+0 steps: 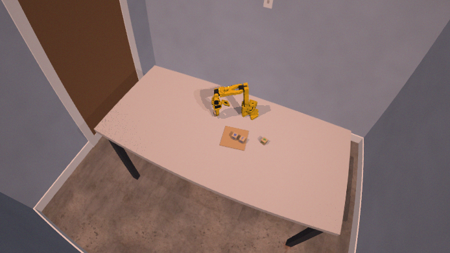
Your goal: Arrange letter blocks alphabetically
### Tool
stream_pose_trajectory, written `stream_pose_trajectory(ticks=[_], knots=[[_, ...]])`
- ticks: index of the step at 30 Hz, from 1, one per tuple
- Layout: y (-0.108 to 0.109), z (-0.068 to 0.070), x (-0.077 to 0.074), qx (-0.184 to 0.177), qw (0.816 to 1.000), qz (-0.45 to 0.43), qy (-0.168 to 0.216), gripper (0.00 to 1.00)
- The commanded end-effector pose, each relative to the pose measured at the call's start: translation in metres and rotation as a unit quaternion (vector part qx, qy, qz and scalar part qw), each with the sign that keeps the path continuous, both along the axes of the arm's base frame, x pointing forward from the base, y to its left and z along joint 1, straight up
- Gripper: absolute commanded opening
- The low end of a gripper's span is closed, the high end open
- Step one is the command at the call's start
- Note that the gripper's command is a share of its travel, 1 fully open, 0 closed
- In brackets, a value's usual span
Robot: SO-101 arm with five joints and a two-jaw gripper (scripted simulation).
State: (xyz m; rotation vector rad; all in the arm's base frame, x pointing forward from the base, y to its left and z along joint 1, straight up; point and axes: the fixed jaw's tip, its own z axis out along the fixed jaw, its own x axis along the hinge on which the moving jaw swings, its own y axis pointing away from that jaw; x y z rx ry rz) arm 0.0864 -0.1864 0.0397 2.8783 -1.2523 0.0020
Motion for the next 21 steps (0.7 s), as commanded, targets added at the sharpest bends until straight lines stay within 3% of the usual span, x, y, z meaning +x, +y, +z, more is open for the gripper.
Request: stream_pose_trajectory(ticks=[1,21], knots=[[-0.0077,0.0106,0.0030,-0.031,0.999,0.000,-0.016,0.00],[-0.0081,0.0034,0.0033,-0.031,0.999,0.000,-0.016,0.00]])
